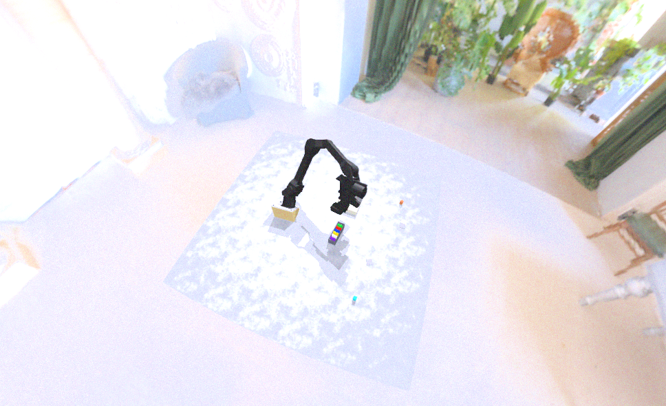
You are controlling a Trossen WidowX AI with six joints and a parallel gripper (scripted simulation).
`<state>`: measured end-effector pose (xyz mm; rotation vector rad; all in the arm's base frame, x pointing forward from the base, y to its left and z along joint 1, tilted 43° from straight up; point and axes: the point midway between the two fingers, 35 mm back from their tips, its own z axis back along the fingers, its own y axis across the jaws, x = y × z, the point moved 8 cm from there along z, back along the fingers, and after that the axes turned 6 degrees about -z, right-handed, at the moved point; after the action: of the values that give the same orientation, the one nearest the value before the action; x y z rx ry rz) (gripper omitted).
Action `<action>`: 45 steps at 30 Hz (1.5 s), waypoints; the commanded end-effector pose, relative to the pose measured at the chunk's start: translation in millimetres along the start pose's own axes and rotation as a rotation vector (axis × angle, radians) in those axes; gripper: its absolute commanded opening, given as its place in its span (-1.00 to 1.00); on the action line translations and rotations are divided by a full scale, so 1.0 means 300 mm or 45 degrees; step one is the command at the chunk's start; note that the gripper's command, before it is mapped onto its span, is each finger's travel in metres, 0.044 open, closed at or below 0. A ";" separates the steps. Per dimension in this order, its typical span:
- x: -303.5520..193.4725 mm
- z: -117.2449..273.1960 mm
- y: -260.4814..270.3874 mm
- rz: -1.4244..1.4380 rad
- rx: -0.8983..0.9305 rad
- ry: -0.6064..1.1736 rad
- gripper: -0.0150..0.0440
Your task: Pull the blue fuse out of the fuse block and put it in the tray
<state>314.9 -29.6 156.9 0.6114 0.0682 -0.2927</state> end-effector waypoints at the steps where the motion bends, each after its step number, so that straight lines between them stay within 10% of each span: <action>1: 0.074 -0.121 -0.199 0.137 0.069 0.137 -0.28; 45: 0.074 -0.276 -0.267 0.200 0.121 0.194 -0.28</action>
<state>317.0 -53.6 44.9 0.7227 0.1467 -0.0922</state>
